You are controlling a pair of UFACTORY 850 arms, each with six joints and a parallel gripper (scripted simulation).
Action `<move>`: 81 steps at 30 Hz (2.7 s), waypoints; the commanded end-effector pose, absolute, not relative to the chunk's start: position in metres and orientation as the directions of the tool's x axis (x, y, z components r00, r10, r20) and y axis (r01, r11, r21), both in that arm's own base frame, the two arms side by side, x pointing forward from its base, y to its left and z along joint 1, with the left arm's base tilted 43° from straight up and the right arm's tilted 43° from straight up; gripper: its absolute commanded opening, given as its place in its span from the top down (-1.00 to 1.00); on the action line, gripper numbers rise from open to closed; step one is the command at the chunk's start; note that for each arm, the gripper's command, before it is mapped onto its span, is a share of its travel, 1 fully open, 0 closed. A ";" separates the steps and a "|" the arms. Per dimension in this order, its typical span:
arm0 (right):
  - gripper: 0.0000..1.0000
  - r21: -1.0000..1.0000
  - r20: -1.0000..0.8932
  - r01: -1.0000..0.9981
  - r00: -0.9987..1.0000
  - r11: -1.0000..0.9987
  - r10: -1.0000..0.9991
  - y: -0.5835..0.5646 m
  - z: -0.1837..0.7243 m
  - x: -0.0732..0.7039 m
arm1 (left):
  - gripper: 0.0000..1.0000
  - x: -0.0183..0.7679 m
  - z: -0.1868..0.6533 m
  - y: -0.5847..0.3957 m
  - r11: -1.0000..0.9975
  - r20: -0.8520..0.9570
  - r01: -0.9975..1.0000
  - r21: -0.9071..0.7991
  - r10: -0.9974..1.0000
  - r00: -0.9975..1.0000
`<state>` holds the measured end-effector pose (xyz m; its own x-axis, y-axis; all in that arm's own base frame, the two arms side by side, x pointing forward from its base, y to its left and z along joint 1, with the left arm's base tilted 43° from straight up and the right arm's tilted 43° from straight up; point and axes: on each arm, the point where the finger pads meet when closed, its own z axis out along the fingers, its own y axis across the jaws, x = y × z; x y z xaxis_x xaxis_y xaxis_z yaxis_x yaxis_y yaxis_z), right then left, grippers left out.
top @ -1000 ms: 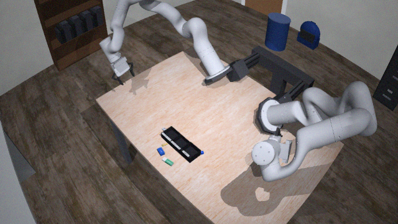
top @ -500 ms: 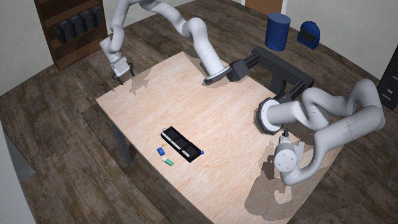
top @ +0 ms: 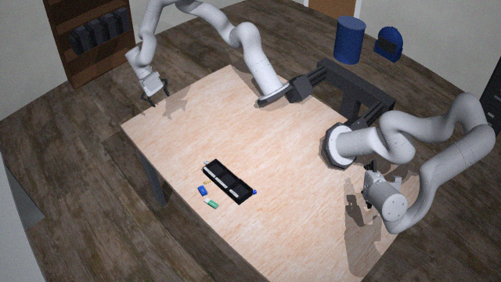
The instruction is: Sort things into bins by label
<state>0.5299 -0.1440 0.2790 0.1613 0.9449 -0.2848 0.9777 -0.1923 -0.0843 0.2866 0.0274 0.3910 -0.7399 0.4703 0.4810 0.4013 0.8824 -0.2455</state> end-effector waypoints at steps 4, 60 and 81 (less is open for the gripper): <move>-1.00 -0.083 -0.285 0.978 0.161 -0.192 0.945 -0.144 0.280 0.530 | -1.00 0.277 0.408 0.028 0.897 0.372 0.361 -0.254 0.436 -0.820; -1.00 -0.083 -0.285 0.978 0.161 -0.192 0.945 -0.144 0.280 0.530 | -1.00 0.218 0.534 0.010 0.989 -0.653 0.081 -0.127 -0.022 -0.757; -1.00 -0.083 -0.285 0.978 0.161 -0.192 0.945 -0.144 0.280 0.530 | -1.00 0.206 0.566 0.001 0.999 -0.866 -0.040 -0.013 -0.031 -0.498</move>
